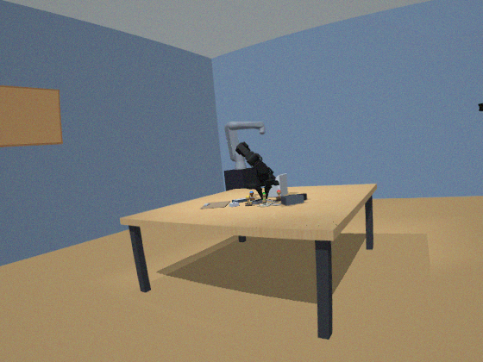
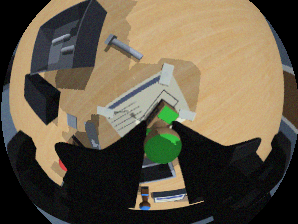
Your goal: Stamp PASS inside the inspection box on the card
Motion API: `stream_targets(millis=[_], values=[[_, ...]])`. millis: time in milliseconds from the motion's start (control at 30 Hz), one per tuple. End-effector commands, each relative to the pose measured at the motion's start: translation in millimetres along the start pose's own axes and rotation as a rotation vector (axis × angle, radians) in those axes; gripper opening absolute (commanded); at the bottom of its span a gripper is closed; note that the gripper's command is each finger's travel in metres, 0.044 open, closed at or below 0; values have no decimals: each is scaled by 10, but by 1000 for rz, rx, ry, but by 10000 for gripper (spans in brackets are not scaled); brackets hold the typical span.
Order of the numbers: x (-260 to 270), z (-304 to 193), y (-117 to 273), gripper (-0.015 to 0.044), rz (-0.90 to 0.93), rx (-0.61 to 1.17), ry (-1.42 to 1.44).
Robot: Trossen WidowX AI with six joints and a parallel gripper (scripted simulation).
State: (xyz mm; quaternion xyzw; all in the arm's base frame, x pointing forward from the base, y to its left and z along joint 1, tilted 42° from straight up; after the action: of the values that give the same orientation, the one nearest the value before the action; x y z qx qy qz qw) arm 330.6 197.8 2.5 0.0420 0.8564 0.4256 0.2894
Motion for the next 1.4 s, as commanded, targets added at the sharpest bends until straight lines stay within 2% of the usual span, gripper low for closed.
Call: stream_targets(millis=[0, 1100, 1367], values=[[-17, 18, 92, 0, -3, -12, -11], [-10, 10, 585, 0, -1, -13, -10], [-330, -287, 608, 0, 3, -18, -10]])
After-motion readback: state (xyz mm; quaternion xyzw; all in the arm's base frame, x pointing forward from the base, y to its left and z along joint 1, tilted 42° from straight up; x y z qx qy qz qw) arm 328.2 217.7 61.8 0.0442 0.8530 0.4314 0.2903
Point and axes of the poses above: the point midway between the two fingers, 35 mm back from their tips, its own y axis back along the fingers, its own x axis across the jaws, z = x × y, the point moved 9 cm from there along y, back along the fingers, and after that the axes turned 4 degrees about -y, right-handed, at the moved point
